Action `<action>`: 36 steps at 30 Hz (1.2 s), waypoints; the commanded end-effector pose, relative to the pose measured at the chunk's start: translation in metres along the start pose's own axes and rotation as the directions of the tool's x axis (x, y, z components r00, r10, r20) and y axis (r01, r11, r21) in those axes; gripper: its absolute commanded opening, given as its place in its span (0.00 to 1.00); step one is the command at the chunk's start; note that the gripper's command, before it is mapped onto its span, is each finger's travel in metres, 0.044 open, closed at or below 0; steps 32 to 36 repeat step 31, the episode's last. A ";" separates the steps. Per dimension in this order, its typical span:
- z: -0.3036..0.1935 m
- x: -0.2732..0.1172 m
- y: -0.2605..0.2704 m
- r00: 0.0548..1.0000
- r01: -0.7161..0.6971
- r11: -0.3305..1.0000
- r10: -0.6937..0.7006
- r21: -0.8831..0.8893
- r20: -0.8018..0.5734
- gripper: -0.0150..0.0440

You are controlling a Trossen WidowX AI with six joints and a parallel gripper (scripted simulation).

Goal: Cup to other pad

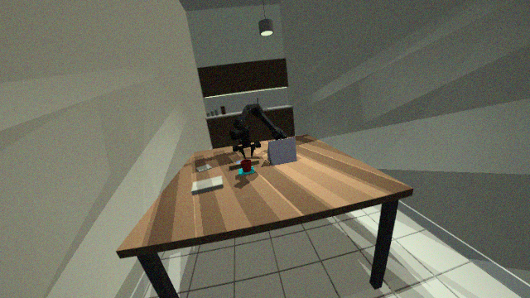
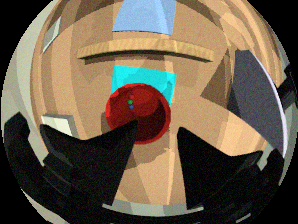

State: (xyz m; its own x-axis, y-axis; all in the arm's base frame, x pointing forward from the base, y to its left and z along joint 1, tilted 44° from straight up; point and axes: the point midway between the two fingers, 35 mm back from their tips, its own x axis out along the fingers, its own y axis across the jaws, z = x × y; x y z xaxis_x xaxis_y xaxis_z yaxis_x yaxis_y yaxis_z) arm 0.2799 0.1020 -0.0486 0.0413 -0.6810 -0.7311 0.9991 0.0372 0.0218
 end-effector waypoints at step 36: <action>-0.002 -0.060 0.003 1.000 -0.003 1.000 0.003 -0.003 -0.004 1.00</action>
